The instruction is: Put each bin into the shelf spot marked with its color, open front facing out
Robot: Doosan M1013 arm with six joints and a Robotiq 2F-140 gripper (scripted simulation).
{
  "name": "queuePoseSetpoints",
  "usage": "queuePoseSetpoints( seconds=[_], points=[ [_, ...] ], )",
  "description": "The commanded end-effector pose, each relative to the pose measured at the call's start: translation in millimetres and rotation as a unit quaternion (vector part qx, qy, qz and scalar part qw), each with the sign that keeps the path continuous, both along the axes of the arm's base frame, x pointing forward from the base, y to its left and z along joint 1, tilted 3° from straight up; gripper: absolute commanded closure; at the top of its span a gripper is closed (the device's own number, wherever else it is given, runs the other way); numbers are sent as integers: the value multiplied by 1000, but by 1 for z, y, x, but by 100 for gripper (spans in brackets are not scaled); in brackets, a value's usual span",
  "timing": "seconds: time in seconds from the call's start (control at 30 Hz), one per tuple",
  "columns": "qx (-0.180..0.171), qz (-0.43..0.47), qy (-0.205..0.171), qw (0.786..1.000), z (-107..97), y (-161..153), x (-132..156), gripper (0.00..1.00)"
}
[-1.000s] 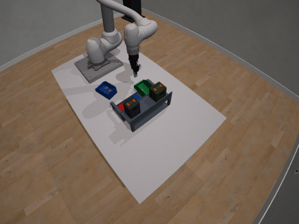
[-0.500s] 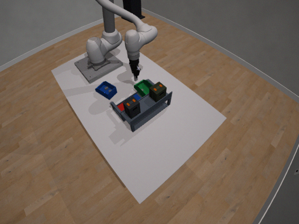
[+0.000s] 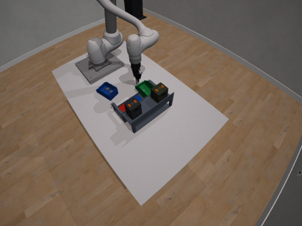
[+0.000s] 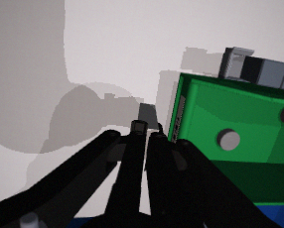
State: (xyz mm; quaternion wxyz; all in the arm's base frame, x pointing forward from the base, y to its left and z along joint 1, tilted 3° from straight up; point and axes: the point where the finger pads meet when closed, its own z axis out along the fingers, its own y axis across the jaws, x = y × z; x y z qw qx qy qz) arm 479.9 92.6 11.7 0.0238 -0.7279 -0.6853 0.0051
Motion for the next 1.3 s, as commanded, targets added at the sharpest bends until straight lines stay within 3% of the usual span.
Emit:
queuePoseSetpoints(
  seconds=[0.0, 1.27],
  points=[
    [0, 0, 0, 1000, -1, 0, 0, 90],
    [0, 0, 0, 1000, -5, 0, 4, 90]
  ],
)
